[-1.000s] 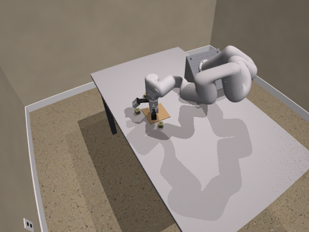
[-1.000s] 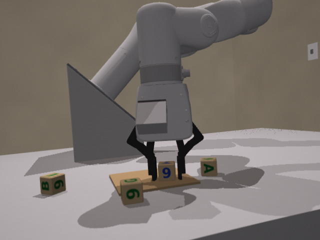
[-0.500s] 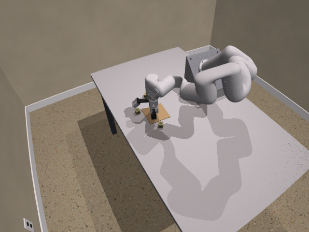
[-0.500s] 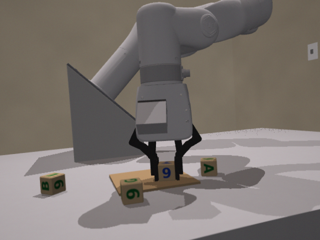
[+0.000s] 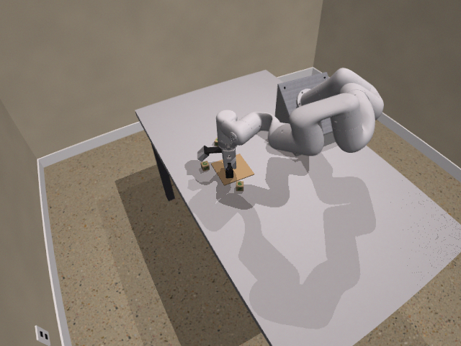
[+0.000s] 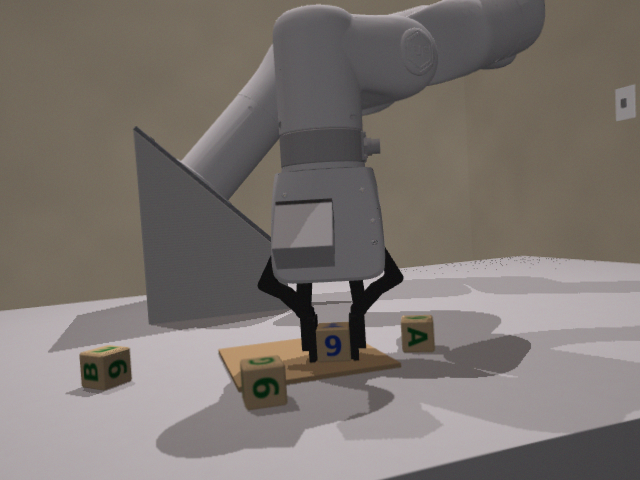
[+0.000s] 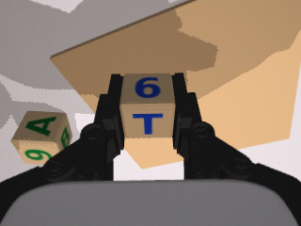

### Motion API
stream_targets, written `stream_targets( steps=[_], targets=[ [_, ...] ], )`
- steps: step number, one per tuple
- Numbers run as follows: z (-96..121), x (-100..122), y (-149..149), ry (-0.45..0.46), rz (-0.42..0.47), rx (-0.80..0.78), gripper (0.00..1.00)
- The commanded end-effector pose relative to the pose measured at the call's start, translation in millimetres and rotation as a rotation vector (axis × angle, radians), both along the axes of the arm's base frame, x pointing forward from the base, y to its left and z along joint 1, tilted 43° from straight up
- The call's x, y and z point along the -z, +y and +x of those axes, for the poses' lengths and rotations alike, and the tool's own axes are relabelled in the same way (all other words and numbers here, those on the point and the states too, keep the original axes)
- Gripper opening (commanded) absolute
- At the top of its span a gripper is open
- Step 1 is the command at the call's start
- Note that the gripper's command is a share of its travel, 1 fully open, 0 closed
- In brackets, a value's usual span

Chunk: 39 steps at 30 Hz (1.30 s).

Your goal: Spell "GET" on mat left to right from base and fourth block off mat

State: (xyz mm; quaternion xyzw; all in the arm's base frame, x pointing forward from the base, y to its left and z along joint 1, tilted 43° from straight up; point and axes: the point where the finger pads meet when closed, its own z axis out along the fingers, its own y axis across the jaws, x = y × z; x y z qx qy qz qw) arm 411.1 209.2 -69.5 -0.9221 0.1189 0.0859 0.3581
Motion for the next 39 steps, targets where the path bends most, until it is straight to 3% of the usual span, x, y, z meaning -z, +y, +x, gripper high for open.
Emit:
stream_targets(
  steps=[1,10,24,39],
  targets=[
    [2,-1,-2,-0.003,-0.001,0.003,0.27],
    [2,-6,-6,-0.003,-0.001,0.003,0.27],
    [8,-69,-65,-0.003,-0.001,0.003,0.27],
    [8,-73,-71,-0.009,-0.001,-0.004,0.27]
  ],
)
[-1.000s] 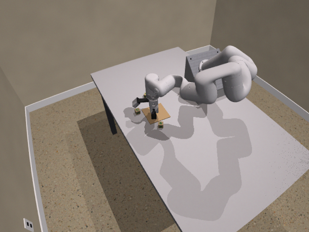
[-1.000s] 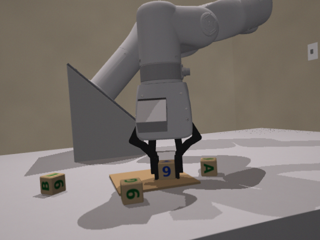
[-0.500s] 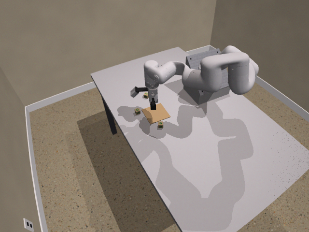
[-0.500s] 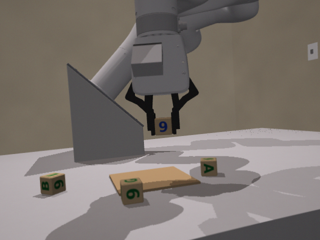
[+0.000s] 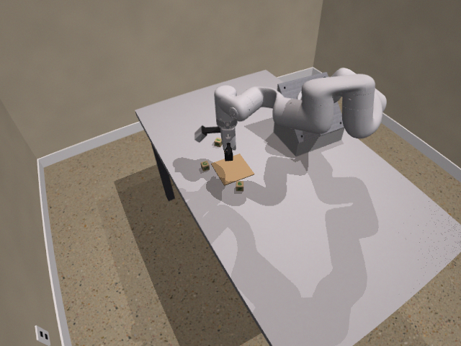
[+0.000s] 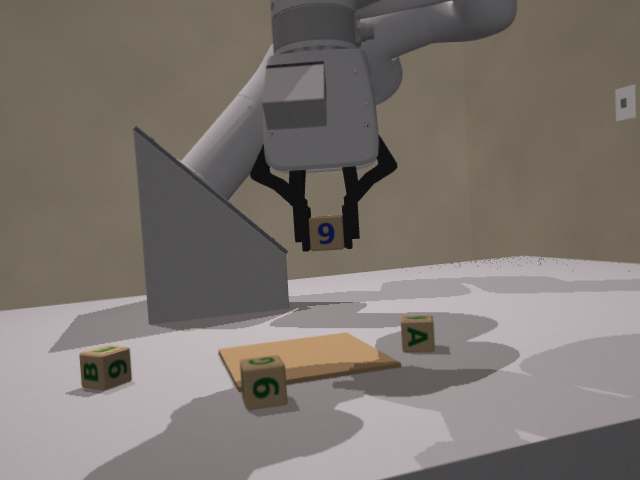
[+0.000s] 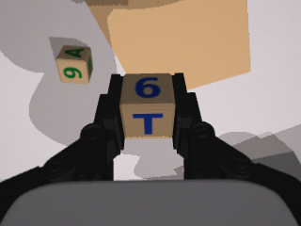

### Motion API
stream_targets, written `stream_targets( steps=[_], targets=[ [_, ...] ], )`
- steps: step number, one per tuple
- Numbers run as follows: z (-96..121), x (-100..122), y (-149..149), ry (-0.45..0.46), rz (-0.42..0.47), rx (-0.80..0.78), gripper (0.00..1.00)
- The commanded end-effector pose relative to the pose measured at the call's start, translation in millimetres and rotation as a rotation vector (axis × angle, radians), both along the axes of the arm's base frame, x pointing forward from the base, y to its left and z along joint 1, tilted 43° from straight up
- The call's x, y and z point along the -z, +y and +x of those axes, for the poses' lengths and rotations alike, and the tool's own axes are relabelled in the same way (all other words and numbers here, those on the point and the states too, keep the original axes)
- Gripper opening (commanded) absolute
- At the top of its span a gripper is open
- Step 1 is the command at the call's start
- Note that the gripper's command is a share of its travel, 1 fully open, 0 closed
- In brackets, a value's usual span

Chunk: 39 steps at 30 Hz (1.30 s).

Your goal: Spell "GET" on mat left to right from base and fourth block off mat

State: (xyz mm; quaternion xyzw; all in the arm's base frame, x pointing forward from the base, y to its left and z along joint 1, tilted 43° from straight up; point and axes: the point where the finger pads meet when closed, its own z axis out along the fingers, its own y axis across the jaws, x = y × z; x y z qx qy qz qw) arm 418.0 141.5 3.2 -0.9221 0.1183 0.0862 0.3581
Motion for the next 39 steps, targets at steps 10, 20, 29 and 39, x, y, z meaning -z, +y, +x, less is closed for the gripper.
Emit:
stream_targets(
  steps=[10,20,29,39],
  targets=[
    [-5,26,-33,-0.190,0.016,-0.197,0.27],
    [-13,47,-56,-0.330,0.033,-0.346,0.27],
    [-13,47,-56,-0.330,0.033,-0.346,0.27],
    [-13,51,-53,-0.331,0.033,-0.346,0.27]
  ],
)
